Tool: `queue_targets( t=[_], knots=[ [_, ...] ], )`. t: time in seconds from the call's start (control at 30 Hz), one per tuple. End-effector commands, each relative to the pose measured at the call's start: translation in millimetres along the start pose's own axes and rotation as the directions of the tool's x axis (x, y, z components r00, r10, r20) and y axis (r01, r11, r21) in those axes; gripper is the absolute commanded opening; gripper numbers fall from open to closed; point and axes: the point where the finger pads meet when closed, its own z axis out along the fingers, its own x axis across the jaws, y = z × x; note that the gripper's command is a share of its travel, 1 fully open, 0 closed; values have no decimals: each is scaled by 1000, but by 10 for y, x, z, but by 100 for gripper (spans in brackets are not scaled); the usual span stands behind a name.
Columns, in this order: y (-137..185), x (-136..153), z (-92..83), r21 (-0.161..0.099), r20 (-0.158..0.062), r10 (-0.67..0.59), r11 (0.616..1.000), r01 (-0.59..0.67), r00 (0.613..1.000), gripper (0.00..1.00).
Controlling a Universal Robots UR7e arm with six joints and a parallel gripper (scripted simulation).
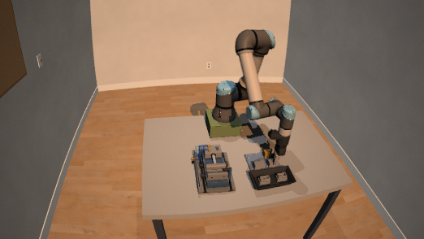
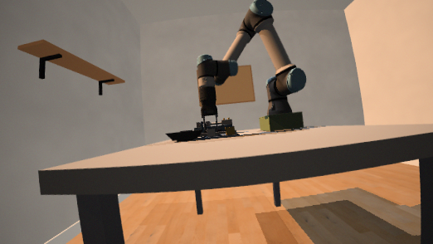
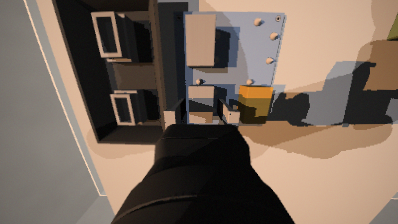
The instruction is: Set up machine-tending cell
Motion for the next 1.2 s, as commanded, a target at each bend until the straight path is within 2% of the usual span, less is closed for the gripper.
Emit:
queue_targets(
  t=[0.0,1.17],
  knots=[
    [-7,18,48,1,-3,1,1000,-1,1000,100],
    [-6,13,89,0,-2,1,1000,-1,1000,100]
  ],
)
